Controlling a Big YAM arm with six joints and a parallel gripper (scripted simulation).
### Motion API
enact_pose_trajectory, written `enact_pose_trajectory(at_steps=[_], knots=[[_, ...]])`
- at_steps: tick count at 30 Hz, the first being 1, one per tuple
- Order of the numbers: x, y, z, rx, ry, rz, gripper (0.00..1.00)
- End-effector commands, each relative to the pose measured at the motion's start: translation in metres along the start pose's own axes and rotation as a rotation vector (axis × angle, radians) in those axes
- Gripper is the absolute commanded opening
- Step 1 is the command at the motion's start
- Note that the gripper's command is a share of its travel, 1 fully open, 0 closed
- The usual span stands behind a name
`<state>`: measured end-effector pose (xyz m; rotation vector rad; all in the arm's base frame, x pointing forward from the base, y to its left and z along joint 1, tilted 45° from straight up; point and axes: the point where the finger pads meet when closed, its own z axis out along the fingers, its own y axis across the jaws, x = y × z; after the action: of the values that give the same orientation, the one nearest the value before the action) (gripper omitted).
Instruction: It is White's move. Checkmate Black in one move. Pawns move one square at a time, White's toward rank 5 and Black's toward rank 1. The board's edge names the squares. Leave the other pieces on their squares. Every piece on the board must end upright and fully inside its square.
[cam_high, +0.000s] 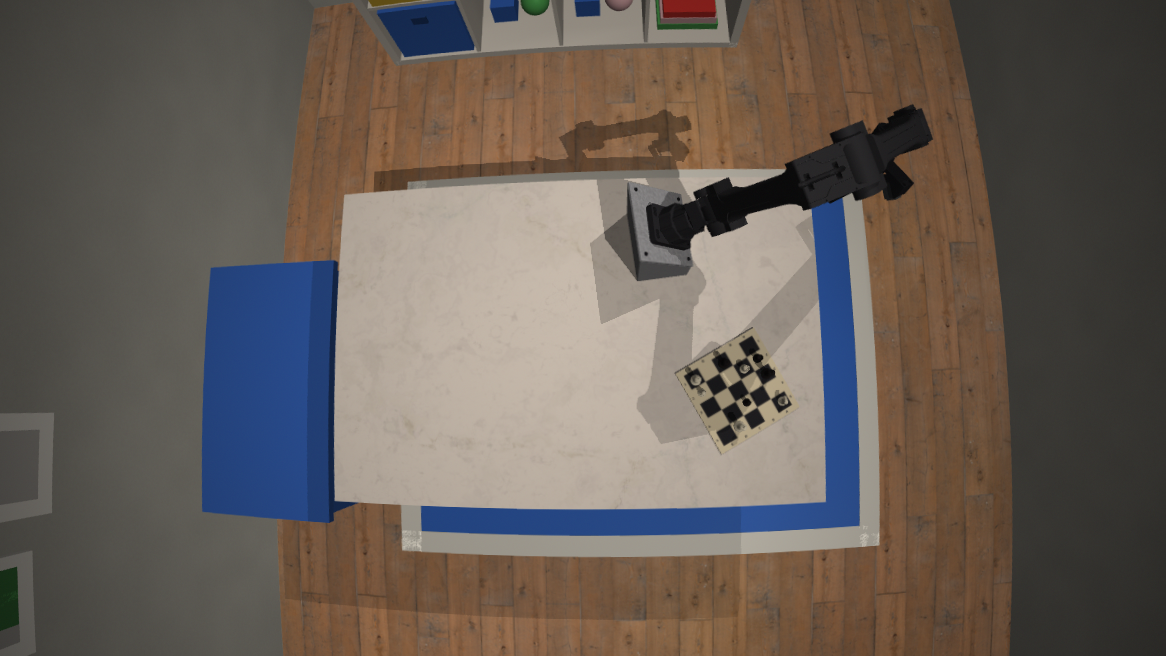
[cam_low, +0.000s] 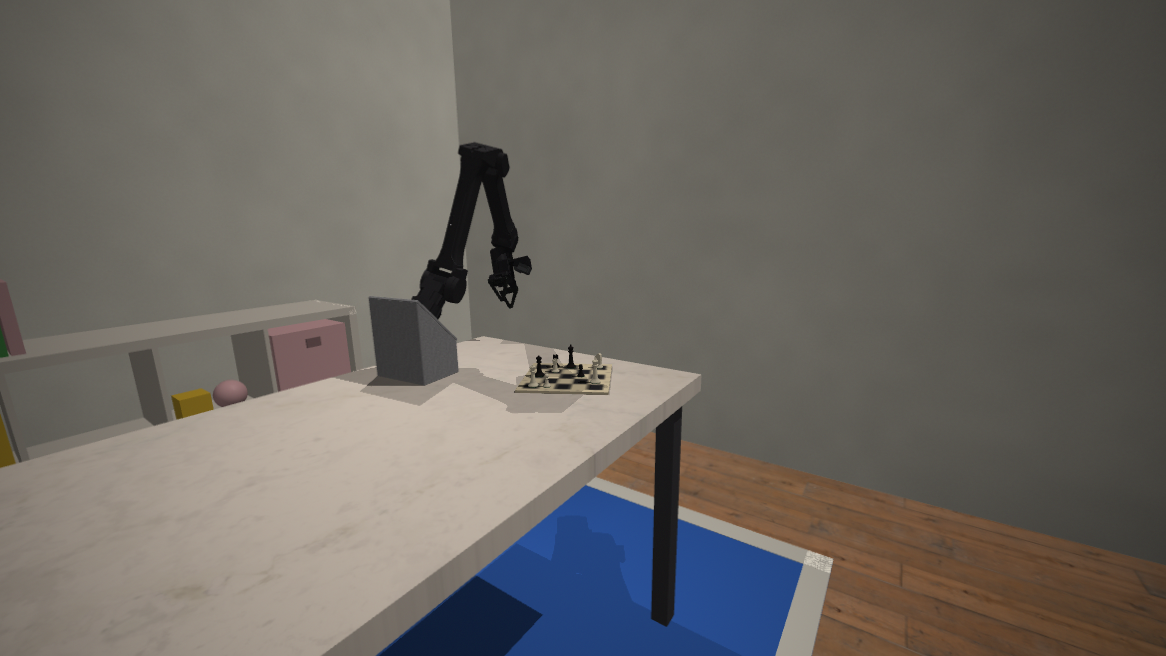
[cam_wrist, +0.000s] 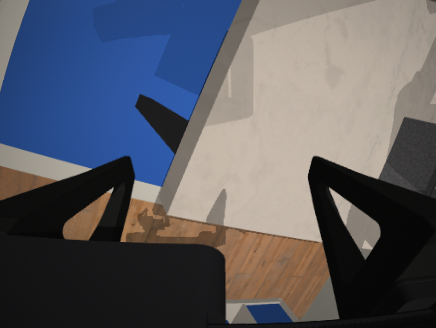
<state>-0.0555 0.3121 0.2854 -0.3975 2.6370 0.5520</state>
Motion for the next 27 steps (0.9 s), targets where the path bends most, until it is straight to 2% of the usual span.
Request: enact_pose_trajectory(at_steps=[1, 4, 6, 11, 12, 14, 15, 17, 18, 20, 23, 26, 27], knots=[[-0.033, 0.026, 0.010, -0.037, -0.006, 0.006, 1.00], [-0.070, 0.033, 0.026, -0.056, -0.029, 0.045, 1.00], [-0.070, 0.033, 0.026, -0.056, -0.029, 0.045, 1.00], [-0.152, 0.033, 0.049, -0.097, -0.108, 0.109, 1.00], [-0.151, 0.032, 0.050, -0.094, -0.107, 0.108, 1.00], [-0.187, 0.023, 0.062, -0.100, -0.152, 0.126, 1.00], [-0.186, 0.022, 0.062, -0.098, -0.151, 0.125, 1.00], [-0.231, 0.014, 0.064, -0.118, -0.215, 0.145, 1.00], [-0.231, 0.013, 0.065, -0.118, -0.214, 0.145, 1.00], [-0.273, -0.005, 0.069, -0.120, -0.282, 0.156, 1.00], [-0.272, -0.006, 0.071, -0.116, -0.279, 0.155, 1.00], [-0.341, -0.039, 0.064, -0.116, -0.409, 0.163, 1.00], [-0.341, -0.040, 0.065, -0.115, -0.408, 0.163, 1.00]])
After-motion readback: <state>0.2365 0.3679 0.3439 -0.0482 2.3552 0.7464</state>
